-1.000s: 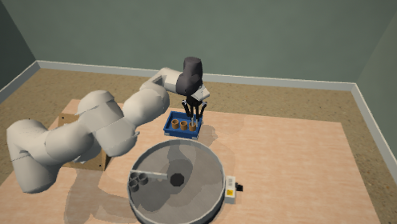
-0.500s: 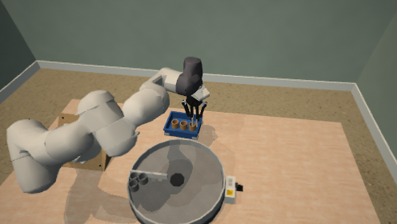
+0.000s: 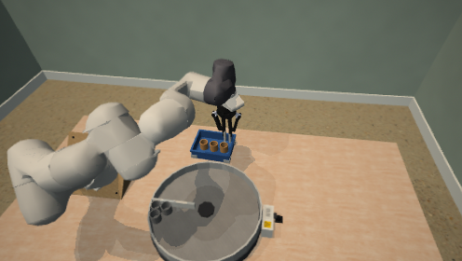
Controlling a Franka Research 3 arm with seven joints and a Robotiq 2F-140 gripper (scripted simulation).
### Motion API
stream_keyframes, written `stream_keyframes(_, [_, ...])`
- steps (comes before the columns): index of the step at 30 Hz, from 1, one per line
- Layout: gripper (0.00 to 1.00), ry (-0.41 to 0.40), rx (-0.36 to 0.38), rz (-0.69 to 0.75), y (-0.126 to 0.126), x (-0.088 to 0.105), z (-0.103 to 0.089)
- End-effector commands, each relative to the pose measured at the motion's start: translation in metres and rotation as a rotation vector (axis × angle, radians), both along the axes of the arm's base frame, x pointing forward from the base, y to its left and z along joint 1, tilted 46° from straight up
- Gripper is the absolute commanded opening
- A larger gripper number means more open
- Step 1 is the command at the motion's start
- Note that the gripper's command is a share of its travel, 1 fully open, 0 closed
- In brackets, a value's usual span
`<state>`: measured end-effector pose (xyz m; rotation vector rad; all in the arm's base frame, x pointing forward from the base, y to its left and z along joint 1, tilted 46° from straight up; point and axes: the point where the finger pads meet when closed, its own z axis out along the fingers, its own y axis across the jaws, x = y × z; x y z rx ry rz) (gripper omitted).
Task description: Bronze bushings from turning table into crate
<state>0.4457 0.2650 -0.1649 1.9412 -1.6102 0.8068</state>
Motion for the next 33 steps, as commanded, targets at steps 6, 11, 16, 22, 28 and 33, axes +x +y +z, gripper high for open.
stream_keyframes(6, [0.1, 0.007, -0.009, -0.002, 0.02, -0.006, 0.024])
stream_keyframes(11, [0.1, 0.007, -0.009, -0.002, 0.03, -0.008, 0.034])
stream_keyframes(16, [0.1, 0.007, -0.009, -0.002, 0.033, -0.008, 0.036])
stream_keyframes(22, [0.1, 0.007, -0.009, -0.002, 0.033, -0.008, 0.036])
stream_keyframes(28, [0.1, 0.007, -0.009, -0.002, 0.033, -0.008, 0.036])
stream_keyframes(33, [0.1, 0.007, -0.009, -0.002, 0.033, -0.008, 0.036])
